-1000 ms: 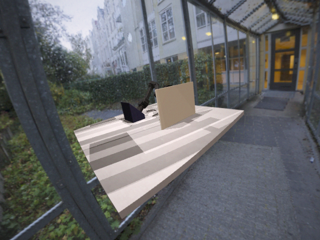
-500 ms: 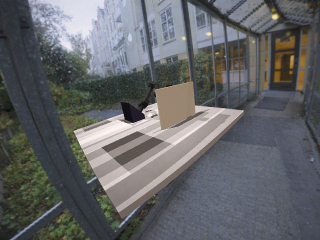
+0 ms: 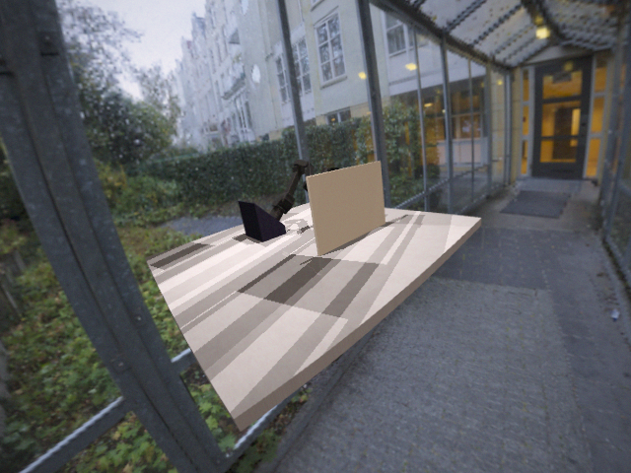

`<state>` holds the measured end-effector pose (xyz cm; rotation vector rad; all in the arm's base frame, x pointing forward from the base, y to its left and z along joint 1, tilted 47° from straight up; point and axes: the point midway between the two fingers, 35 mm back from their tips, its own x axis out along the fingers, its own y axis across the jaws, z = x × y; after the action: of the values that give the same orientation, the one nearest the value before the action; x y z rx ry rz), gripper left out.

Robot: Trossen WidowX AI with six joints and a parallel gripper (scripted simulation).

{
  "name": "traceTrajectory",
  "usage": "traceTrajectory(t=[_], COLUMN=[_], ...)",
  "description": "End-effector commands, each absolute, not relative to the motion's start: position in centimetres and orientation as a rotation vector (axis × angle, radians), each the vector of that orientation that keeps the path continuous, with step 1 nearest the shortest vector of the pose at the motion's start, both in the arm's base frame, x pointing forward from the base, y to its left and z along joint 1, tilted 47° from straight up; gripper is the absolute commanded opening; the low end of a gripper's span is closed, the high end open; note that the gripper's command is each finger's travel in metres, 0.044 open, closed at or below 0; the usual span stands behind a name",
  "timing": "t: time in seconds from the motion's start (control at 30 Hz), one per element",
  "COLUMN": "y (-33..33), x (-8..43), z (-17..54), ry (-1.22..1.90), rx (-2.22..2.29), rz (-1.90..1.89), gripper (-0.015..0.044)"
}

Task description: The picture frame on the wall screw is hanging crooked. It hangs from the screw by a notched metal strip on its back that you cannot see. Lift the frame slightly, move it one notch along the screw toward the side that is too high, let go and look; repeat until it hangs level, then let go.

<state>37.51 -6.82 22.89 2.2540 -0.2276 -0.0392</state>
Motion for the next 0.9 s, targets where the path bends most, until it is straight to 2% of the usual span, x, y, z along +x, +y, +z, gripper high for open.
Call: traceTrajectory(t=[0.0, 0.87], y=[-6.98, -7.27], x=[37.47, 37.4], z=[23.06, 23.4], ry=[-0.232, -0.232], rx=[2.258, 2.258], rz=[-0.038, -0.038], gripper=[0.0, 0.0])
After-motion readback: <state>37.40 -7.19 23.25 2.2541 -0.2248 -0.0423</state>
